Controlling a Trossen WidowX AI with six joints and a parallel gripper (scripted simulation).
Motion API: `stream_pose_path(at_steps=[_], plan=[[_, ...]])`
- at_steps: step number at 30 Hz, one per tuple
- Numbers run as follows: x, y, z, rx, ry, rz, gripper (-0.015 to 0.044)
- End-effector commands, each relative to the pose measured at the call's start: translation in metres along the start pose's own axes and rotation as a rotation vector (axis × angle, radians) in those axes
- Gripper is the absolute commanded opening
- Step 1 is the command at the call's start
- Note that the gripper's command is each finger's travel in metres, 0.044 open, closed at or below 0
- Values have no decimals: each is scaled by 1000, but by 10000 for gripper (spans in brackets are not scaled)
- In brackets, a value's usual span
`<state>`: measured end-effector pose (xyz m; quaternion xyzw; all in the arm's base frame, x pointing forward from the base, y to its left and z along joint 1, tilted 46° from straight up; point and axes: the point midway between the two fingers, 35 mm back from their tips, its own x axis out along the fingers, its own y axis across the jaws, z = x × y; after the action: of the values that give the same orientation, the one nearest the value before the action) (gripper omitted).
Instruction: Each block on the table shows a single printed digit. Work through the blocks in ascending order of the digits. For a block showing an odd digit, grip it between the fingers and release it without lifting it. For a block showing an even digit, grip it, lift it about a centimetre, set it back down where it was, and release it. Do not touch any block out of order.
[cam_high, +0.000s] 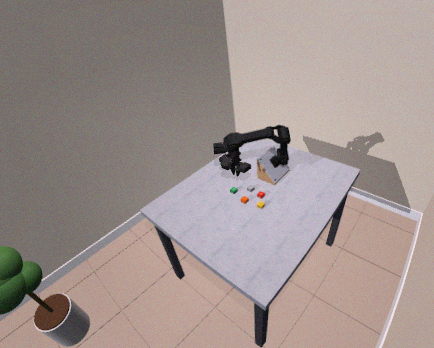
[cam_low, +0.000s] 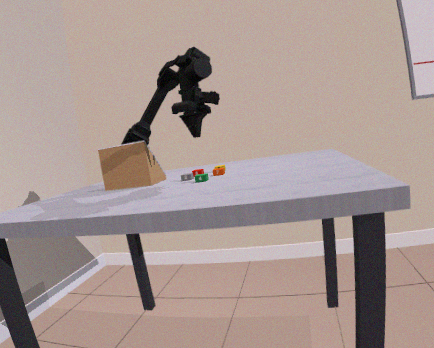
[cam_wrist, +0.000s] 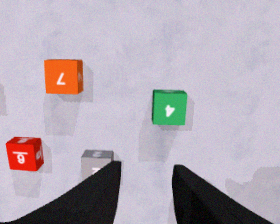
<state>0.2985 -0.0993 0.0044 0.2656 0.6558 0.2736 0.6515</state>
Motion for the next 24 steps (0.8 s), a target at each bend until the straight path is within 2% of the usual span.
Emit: stream_pose_path(at_steps=[1,8,16,18,22,24], plan=[[-1,35,-14,15,10,1,120],[2,111,-57,-17,8,14,120],[5,124,-67,-27,8,17,120],[16,123,-66,-26,7,15,172],[75,125,-66,-27,6,18,278],[86,126,-68,-28,7,21,330]])
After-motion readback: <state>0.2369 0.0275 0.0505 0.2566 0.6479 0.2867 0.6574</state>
